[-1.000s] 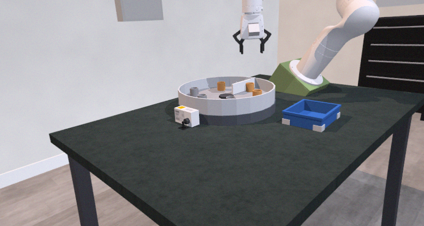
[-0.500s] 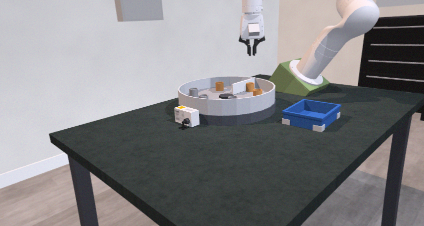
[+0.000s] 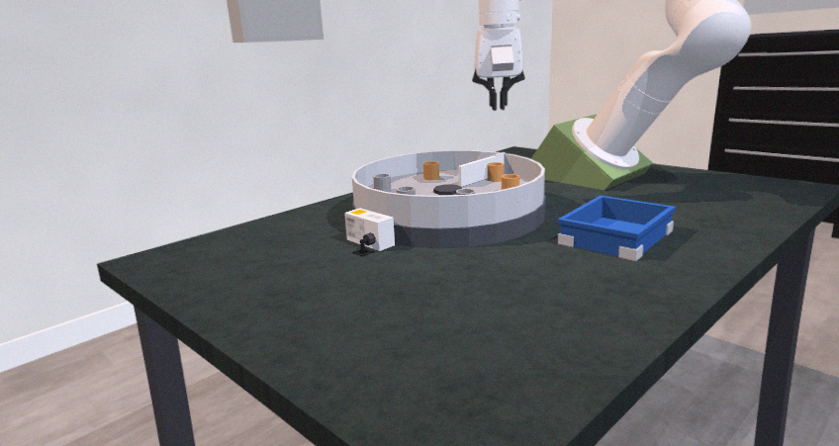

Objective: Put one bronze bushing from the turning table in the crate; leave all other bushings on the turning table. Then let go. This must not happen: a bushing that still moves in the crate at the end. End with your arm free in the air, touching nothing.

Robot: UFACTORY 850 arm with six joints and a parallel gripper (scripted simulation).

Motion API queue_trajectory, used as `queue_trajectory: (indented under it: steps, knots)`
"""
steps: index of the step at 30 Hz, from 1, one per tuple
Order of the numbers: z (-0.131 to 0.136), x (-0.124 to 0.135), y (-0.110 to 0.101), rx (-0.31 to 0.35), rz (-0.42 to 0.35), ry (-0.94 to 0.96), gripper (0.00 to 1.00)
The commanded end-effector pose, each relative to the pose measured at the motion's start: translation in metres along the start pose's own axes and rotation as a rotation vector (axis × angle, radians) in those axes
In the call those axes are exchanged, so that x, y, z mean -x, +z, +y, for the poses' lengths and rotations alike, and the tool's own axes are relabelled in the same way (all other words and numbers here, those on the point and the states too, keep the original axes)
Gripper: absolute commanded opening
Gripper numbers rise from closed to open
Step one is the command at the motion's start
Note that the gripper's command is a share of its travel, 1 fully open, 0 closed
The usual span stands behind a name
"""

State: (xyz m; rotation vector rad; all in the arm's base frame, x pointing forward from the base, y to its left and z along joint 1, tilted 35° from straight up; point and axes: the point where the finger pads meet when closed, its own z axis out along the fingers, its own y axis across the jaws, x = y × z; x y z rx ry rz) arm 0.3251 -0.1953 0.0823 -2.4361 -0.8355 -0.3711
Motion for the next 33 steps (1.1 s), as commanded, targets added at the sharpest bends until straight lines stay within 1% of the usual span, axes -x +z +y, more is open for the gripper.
queue_trajectory:
  steps: [1, 3, 4, 33]
  knots:
    - [0.0007, -0.0001, -0.0007, 0.002, 0.0, 0.0, 0.12]
    - [0.0007, -0.0001, -0.0007, 0.002, 0.0, 0.0, 0.12]
    - [0.0007, -0.0001, -0.0007, 0.002, 0.0, 0.0, 0.15]
    - [0.0007, -0.0001, -0.0007, 0.002, 0.0, 0.0, 0.15]
